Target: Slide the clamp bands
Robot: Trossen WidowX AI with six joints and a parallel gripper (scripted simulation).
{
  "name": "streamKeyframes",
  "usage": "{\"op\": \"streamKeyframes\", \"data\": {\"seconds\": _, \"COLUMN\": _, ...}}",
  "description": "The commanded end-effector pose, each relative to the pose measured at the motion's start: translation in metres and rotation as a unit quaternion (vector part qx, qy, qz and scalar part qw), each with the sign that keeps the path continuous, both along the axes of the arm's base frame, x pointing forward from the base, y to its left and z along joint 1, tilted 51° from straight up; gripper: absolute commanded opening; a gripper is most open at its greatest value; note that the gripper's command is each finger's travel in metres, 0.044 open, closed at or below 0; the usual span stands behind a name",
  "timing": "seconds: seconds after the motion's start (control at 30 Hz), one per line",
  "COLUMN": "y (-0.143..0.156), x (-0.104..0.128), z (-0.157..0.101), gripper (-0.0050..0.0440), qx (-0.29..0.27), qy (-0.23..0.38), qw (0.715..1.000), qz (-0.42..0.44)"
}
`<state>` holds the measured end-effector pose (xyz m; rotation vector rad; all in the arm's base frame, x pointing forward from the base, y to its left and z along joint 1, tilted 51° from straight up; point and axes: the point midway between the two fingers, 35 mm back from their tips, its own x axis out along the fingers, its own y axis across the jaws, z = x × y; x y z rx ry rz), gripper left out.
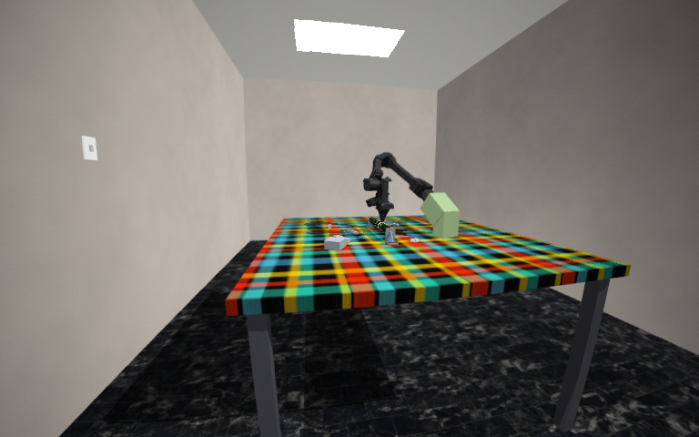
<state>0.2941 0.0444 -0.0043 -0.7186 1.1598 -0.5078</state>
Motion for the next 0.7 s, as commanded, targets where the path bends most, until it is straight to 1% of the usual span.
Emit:
{"op": "streamKeyframes", "data": {"seconds": 0.0, "y": -0.005, "x": 0.0, "z": 0.005, "gripper": 0.0, "qx": -0.001, "qy": -0.002, "qw": 1.0, "qz": 0.0}}
{"op": "streamKeyframes", "data": {"seconds": 0.67, "y": -0.016, "x": 0.0, "z": 0.018, "gripper": 0.0, "qx": -0.001, "qy": -0.002, "qw": 1.0, "qz": 0.0}}
